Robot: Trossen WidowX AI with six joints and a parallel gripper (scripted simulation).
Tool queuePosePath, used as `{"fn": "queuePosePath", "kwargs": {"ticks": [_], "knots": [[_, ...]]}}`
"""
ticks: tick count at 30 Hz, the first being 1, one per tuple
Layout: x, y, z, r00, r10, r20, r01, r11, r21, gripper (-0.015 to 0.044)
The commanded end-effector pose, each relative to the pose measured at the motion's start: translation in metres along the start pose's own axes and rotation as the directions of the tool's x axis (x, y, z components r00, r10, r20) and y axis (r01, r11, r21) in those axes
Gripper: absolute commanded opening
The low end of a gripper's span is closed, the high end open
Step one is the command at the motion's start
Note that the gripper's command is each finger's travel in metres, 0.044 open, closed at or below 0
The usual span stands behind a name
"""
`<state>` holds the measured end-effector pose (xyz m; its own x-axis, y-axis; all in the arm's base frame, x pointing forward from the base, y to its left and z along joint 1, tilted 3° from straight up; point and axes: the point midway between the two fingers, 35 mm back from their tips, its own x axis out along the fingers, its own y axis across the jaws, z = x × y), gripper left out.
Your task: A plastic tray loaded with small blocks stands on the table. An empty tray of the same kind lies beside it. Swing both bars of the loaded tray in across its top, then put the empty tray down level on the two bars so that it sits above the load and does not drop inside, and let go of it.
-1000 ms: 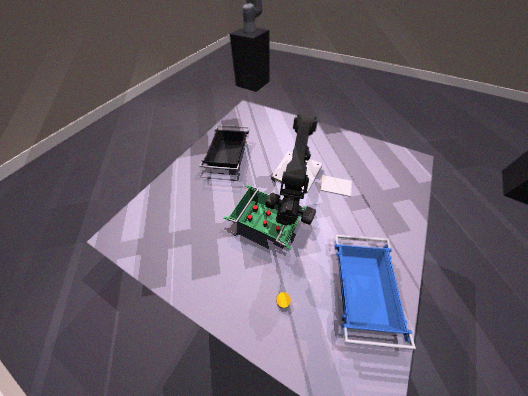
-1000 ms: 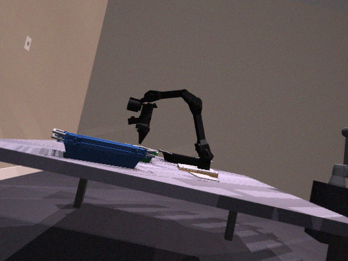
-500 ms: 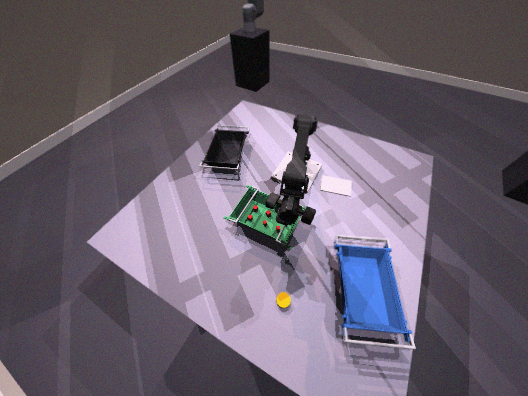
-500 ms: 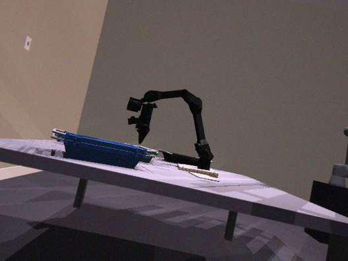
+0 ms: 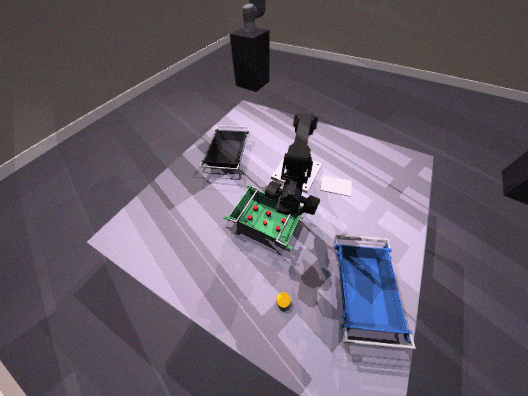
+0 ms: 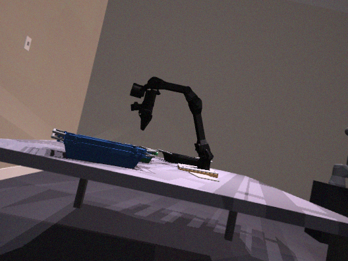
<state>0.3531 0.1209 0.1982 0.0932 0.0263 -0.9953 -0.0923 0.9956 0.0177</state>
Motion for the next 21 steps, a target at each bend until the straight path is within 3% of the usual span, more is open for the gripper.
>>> {"fn": "queuePosePath", "kwargs": {"ticks": [1,5,10,16,21], "knots": [[0.009,-0.012,0.001,1.000,-0.006,-0.017,0.007,0.999,0.052,0.0440],[0.015,-0.082,0.004,1.000,-0.016,-0.020,0.022,0.937,0.347,0.0440],[0.022,-0.170,-0.010,0.999,-0.027,-0.025,0.036,0.730,0.683,0.0440],[0.030,-0.265,-0.054,0.999,-0.032,-0.034,0.043,0.331,0.943,0.0440],[0.035,-0.331,-0.110,0.999,-0.034,-0.040,0.038,-0.063,0.997,0.0440]]}}
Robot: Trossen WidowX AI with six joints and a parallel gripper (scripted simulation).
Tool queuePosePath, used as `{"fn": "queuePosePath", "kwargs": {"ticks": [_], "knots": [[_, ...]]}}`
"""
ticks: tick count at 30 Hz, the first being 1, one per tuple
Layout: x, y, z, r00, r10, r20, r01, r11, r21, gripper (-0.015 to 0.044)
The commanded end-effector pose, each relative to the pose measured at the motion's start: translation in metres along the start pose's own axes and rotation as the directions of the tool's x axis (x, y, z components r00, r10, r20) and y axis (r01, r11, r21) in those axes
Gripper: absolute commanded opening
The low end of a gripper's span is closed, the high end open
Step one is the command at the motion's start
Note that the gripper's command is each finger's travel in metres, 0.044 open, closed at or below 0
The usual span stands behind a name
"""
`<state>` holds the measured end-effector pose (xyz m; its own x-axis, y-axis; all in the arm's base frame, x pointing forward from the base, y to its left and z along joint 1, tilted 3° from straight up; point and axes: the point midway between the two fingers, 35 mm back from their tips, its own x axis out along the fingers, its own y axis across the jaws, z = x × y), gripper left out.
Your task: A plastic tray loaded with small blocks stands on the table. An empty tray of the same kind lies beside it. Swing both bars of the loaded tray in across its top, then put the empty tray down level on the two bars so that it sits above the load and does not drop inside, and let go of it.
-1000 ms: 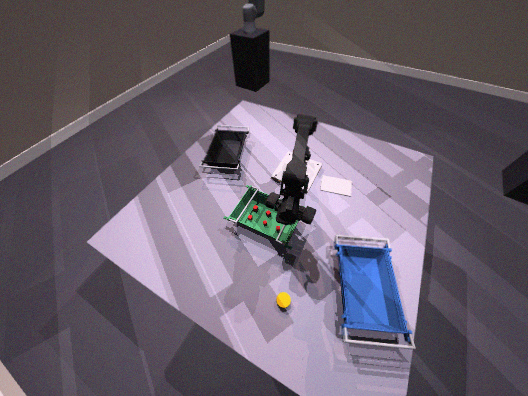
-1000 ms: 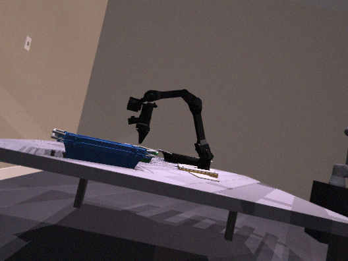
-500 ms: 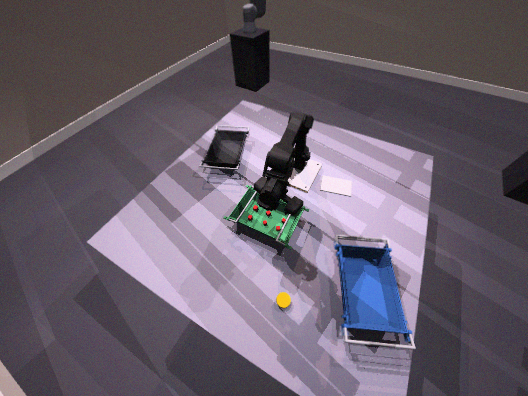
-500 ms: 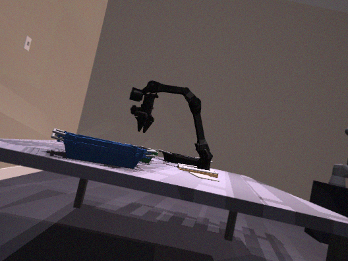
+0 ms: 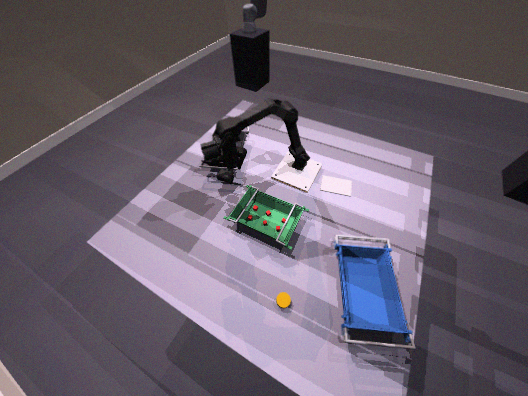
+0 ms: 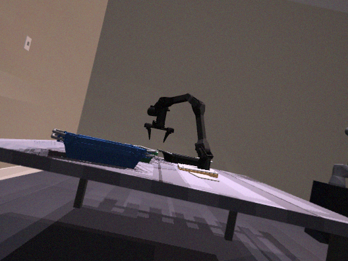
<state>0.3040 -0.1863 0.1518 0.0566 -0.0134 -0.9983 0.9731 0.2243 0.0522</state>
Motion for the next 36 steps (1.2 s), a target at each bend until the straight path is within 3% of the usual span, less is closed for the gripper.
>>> {"fn": "queuePosePath", "kwargs": {"ticks": [1,5,9,15,23,36], "knots": [[0.006,-0.047,0.034,1.000,-0.001,-0.003,0.001,0.961,0.275,0.0440],[0.013,-0.108,0.064,1.000,-0.003,-0.003,0.004,0.826,0.564,0.0440],[0.020,-0.173,0.081,1.000,-0.003,-0.002,0.004,0.606,0.796,0.0440],[0.028,-0.260,0.083,1.000,-0.001,0.000,0.000,0.223,0.975,0.0440],[0.035,-0.262,0.084,1.000,-0.001,0.000,0.000,0.210,0.978,0.0440],[0.092,-0.262,0.085,1.000,0.000,0.000,0.000,0.210,0.978,0.0440]]}}
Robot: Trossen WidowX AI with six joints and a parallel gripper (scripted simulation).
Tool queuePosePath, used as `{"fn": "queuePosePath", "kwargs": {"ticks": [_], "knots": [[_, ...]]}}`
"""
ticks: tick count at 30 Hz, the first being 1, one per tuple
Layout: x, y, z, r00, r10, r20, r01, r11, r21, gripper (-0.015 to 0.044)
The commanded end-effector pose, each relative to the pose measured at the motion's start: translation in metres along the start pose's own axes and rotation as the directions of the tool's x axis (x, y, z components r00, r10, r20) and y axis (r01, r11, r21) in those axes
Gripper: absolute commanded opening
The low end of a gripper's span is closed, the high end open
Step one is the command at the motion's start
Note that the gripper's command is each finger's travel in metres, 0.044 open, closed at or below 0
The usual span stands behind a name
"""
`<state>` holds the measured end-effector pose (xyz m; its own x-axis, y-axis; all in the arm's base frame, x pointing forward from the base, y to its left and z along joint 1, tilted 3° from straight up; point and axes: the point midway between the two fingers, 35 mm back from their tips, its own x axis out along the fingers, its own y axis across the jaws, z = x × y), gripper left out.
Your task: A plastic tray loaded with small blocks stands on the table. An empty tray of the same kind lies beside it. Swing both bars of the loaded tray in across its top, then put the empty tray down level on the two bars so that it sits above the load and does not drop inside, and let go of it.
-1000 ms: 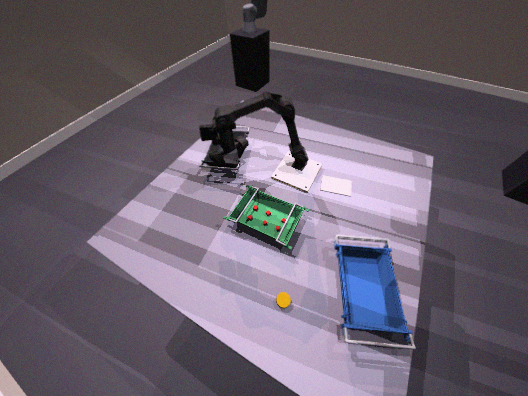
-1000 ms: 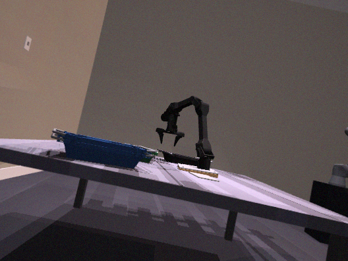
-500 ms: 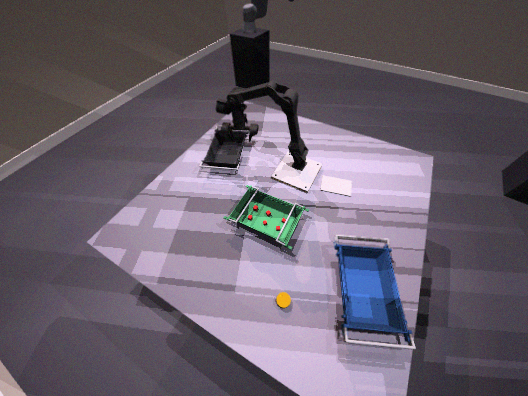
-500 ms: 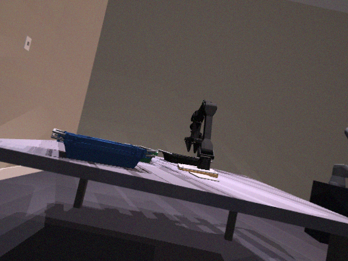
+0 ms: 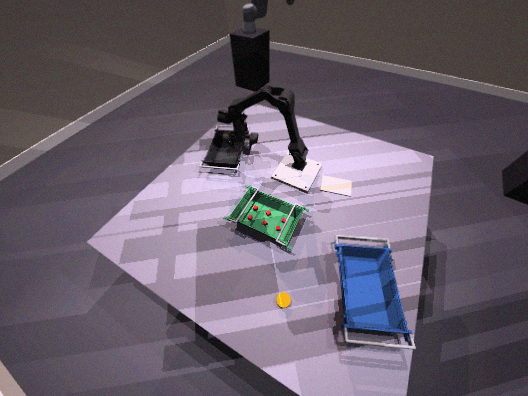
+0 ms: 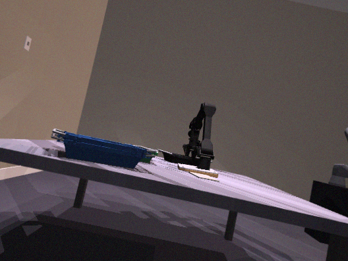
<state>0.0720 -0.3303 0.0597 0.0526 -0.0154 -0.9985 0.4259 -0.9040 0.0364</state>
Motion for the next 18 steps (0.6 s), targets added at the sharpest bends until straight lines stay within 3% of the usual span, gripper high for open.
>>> {"fn": "queuePosePath", "kwargs": {"ticks": [1,8,18], "knots": [[0.016,-0.001,-0.001,1.000,0.000,-0.004,0.000,1.000,0.004,0.0440],[0.031,-0.003,-0.002,1.000,0.000,-0.004,0.000,1.000,0.004,0.0440],[0.031,-0.003,-0.002,1.000,0.000,-0.004,0.000,1.000,0.004,0.0293]]}}
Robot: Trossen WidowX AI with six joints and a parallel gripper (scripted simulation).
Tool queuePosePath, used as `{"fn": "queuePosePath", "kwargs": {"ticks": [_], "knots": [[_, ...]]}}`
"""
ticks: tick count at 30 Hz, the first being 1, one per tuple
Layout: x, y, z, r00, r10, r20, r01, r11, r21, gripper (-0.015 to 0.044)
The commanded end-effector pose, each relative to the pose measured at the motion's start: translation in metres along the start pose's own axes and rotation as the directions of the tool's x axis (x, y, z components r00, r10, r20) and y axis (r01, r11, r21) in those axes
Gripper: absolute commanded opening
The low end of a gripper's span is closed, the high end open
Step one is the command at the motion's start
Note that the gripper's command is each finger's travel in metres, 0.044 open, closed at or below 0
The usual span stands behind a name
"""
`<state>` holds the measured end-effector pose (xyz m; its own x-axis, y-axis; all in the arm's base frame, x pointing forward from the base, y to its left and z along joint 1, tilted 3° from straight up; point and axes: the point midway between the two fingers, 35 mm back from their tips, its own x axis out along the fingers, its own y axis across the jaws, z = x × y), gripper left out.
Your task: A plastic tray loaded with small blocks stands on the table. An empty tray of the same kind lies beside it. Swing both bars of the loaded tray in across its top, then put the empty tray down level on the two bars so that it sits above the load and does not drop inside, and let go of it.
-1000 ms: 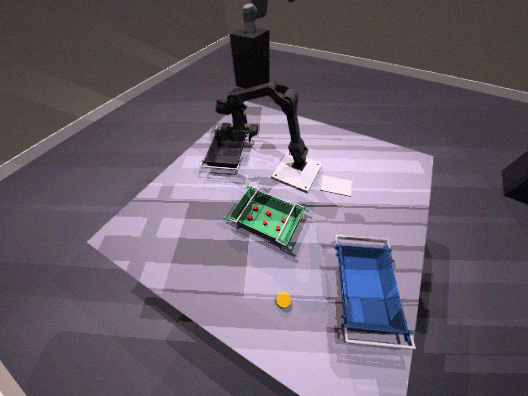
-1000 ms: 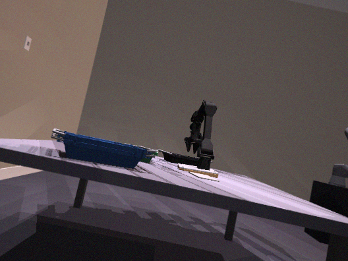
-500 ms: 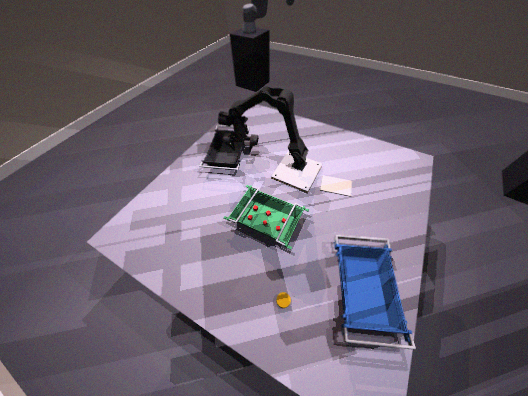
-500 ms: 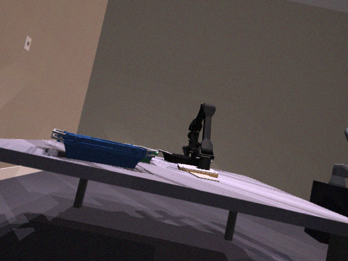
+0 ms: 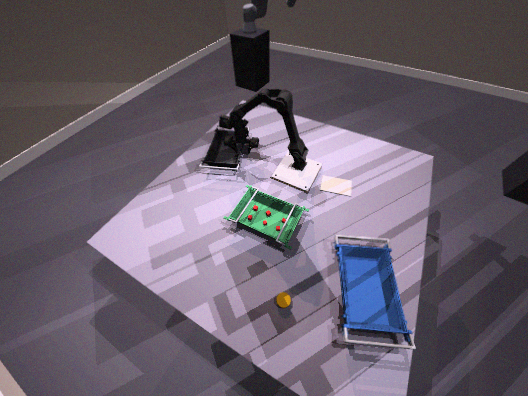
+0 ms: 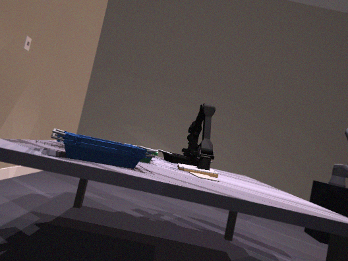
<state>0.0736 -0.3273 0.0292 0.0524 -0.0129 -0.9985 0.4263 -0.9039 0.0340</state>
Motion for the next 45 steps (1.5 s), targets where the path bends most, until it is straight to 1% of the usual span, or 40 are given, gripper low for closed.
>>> {"fn": "queuePosePath", "kwargs": {"ticks": [1,3,36,40,45], "knots": [[0.000,0.000,-0.001,1.000,0.002,-0.003,-0.002,1.000,0.004,0.0279],[0.000,0.000,-0.001,1.000,0.002,-0.003,-0.002,1.000,0.004,0.0249],[-0.001,0.000,-0.001,1.000,0.002,-0.003,-0.002,1.000,0.004,0.0029],[-0.013,0.002,0.000,1.000,0.002,-0.003,-0.002,1.000,0.004,0.0003],[-0.041,0.003,0.000,1.000,0.002,-0.003,-0.002,1.000,0.004,0.0000]]}}
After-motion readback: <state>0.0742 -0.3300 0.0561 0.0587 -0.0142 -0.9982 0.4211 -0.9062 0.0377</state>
